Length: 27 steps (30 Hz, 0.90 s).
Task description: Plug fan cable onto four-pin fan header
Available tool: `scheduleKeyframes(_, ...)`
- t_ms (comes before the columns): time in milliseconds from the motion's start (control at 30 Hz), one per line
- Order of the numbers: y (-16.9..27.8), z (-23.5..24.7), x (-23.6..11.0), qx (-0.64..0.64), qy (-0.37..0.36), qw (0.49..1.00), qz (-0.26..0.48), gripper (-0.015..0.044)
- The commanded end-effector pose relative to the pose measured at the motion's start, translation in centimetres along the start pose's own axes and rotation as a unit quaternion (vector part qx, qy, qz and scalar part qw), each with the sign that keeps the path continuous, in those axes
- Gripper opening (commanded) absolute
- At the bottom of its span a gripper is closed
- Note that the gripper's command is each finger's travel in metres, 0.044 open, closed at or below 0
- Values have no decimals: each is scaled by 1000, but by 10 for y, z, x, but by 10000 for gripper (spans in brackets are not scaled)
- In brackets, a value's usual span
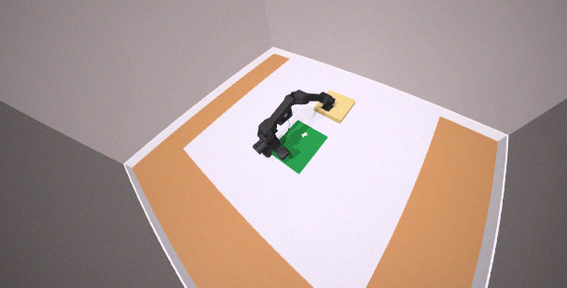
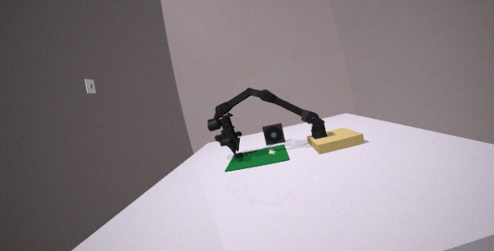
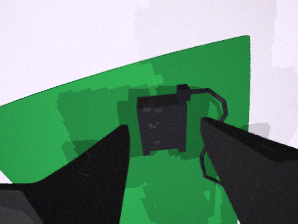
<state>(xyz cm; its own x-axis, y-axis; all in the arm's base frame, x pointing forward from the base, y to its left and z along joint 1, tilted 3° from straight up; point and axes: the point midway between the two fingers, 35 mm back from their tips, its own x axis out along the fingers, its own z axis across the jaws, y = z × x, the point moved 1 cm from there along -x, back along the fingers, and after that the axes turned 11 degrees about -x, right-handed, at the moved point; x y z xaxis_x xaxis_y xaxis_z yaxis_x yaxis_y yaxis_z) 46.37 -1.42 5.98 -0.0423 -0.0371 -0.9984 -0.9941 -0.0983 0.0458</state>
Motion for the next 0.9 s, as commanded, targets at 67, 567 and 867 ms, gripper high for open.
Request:
scheduleKeyframes(67, 0, 0, 11, -2, -2, 1000, 4, 210)
scheduleKeyframes(567, -1, 0, 22, 0, 0, 1000, 2, 157)
scheduleKeyframes(867, -1, 0, 22, 0, 0, 1000, 2, 58)
